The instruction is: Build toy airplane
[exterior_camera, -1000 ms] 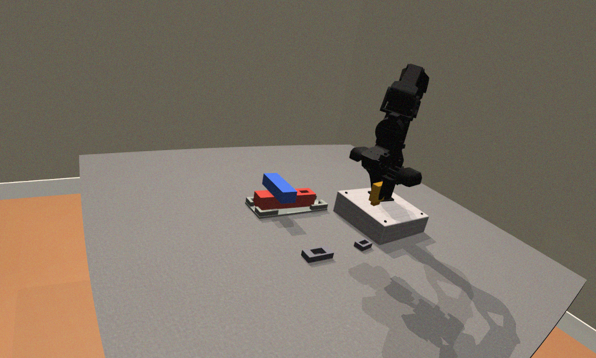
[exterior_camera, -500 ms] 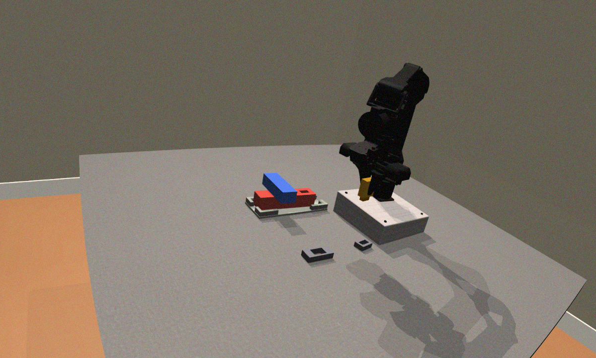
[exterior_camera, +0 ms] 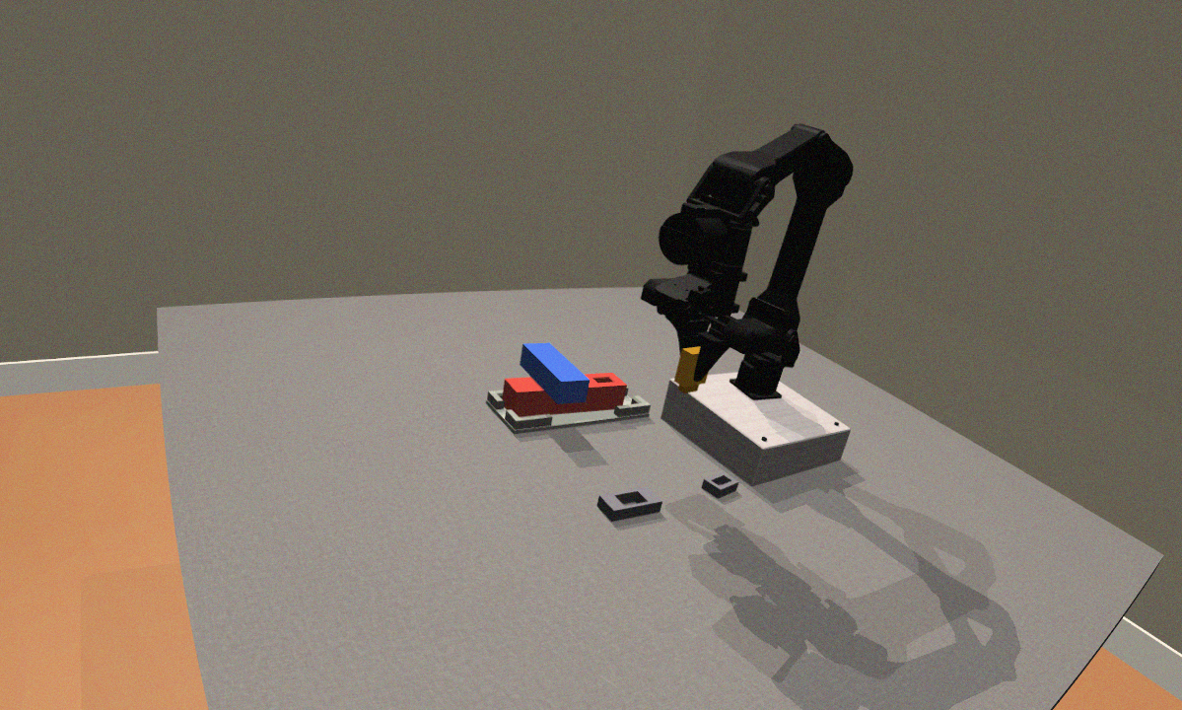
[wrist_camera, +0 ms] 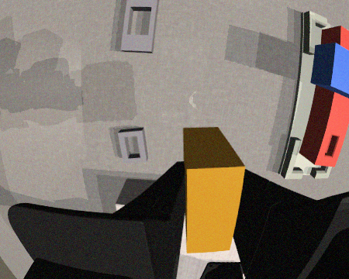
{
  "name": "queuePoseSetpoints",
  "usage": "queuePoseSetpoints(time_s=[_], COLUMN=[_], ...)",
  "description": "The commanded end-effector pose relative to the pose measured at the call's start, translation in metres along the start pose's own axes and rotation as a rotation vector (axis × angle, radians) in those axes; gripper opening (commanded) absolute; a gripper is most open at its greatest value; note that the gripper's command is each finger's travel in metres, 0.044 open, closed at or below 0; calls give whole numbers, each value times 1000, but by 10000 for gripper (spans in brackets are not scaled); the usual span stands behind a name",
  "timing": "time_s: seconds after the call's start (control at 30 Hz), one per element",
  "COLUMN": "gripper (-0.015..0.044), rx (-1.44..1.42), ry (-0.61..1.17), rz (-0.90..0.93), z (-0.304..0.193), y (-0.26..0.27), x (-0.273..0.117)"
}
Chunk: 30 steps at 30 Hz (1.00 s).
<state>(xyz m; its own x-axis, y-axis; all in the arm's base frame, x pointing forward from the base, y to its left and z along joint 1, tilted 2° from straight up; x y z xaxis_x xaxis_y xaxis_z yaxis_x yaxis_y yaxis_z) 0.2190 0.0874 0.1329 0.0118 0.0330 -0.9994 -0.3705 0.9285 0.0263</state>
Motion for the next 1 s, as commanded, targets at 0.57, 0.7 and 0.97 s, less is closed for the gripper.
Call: queuePoseSetpoints(time_s=[0.57,0.7,0.97], gripper=[0,0,0], rx=[54,65,88], ry=[12,13,15], rz=[-8,-8,-9], z=[-6,-9,-18], y=[-66,-78,-103], x=[15,17,22])
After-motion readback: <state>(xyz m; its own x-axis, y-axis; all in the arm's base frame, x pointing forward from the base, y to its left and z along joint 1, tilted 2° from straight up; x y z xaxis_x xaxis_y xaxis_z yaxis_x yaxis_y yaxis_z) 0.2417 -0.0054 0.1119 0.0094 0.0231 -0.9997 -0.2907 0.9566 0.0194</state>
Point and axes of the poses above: the point midway between the two fingers, 35 mm back from their tips, its own x axis out along the fingers, its own y axis across the jaws, z = x × y, the point moved 2 cm from there along -x, back along the fingers, and after that the axes turned 12 degrees about -x, right-handed, at the moved point
